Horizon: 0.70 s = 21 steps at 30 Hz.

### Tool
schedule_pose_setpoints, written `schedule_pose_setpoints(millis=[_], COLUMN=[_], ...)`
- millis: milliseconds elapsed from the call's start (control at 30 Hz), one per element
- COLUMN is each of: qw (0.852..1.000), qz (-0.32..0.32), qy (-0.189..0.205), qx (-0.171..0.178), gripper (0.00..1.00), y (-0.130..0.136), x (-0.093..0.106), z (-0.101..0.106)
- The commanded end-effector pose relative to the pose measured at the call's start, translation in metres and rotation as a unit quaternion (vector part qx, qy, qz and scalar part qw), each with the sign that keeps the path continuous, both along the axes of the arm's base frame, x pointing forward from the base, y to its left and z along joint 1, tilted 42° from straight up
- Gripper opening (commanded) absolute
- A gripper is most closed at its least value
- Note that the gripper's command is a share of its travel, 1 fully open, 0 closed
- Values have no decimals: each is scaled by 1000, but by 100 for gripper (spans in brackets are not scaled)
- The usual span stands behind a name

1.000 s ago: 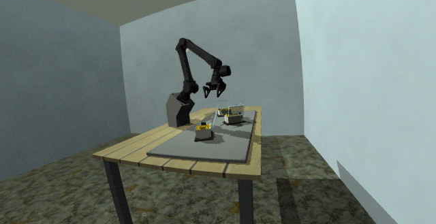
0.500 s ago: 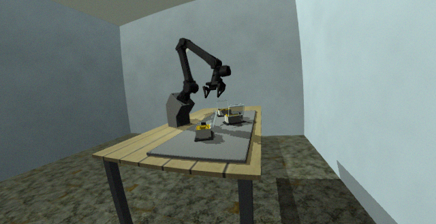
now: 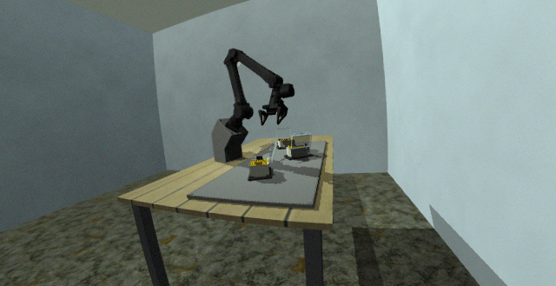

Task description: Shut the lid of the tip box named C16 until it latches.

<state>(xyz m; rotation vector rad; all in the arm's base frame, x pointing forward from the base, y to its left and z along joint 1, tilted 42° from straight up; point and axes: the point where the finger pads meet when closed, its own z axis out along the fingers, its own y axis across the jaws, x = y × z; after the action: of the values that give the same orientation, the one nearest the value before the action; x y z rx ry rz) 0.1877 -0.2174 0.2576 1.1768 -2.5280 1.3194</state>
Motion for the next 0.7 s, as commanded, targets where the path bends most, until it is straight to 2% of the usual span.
schedule_pose_setpoints(millis=[0,367,467,533,667], qw=[1000,1000,998,998,992], qz=[4,4,-33,-33,-67], qy=[-5,-5,-41,-41,-79], qx=[-6,-6,27,27,67], gripper=[100,100,100,100,100], y=[1,1,-8,-8,-18], x=[-2,-2,-15,-15,-31], z=[1,1,-5,-5,-14])
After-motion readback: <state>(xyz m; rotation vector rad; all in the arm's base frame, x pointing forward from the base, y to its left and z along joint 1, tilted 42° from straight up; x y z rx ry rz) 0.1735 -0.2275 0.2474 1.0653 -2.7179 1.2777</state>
